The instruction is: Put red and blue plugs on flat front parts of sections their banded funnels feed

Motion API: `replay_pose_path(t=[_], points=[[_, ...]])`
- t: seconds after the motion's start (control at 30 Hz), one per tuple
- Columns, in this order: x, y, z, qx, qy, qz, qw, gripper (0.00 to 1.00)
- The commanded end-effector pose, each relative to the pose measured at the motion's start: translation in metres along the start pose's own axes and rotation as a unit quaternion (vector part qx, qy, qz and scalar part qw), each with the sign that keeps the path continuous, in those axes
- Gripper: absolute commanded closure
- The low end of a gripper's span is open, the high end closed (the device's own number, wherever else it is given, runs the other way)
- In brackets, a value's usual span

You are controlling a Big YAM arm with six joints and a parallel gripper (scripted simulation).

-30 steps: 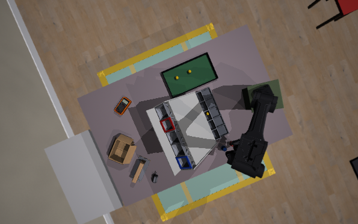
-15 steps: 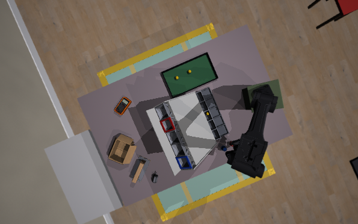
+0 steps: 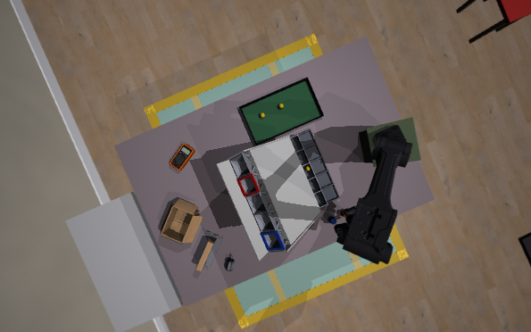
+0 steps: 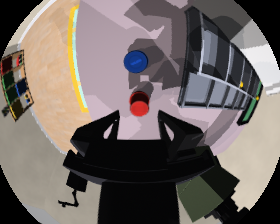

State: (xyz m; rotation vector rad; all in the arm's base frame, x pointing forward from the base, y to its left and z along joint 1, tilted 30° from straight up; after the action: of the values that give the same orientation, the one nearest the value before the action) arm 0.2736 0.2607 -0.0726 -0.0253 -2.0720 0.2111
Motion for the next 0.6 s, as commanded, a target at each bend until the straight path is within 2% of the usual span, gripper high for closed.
replay_pose_path(t=[0.0,0.57], points=[[-0.01,-0.001,-0.003,-0.003,0.001,0.002,1.0,0.37],[-0.034,-0.002,-0.002,-0.002,0.002,0.003,1.0,0.37]])
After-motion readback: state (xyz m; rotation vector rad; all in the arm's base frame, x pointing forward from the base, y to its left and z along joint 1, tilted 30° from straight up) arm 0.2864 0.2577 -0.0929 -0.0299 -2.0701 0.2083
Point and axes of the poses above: the point where the finger pads meet when closed, its own x axis back along the fingers, its own y axis across the jaws, z = x × y, the point moved 6 cm from there along x, back along the fingers, and after that the axes turned 7 degrees about x, right-handed, at the moved point
